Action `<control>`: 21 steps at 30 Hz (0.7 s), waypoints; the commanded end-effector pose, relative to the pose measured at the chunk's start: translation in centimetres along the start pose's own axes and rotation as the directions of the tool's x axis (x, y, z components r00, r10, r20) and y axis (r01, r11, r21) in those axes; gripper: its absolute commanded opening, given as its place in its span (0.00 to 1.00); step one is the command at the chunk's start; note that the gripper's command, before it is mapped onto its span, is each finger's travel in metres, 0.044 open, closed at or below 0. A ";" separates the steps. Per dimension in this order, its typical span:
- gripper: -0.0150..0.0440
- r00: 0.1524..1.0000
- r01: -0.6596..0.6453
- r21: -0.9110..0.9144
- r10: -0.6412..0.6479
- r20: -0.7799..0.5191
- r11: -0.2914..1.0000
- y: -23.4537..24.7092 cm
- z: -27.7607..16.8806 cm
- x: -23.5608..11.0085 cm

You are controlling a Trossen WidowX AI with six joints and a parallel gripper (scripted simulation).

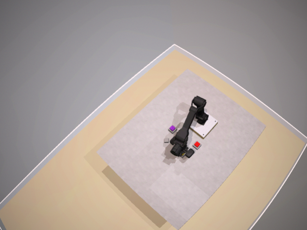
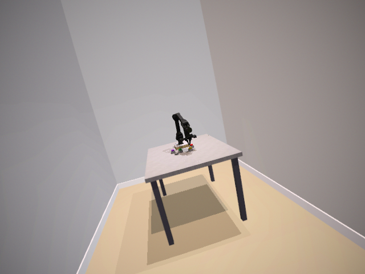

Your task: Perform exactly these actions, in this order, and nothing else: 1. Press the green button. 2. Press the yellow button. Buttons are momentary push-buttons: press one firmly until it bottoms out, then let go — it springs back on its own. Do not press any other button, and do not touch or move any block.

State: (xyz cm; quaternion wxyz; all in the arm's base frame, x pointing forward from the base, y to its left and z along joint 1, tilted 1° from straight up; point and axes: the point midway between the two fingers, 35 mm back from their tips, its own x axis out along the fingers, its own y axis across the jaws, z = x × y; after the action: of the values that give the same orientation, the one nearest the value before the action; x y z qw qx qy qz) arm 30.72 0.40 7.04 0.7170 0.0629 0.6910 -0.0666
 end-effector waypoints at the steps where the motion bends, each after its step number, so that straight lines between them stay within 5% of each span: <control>1: 0.29 1.000 0.004 0.006 -0.004 -0.007 1.000 -0.1 -0.2 0.9; 21: 0.29 1.000 0.004 0.006 -0.004 -0.007 1.000 -0.1 -0.3 3.6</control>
State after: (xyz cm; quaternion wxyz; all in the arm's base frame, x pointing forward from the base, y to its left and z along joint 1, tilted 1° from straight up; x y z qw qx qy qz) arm 30.87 0.40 3.99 0.7186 0.0632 0.6894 -0.0666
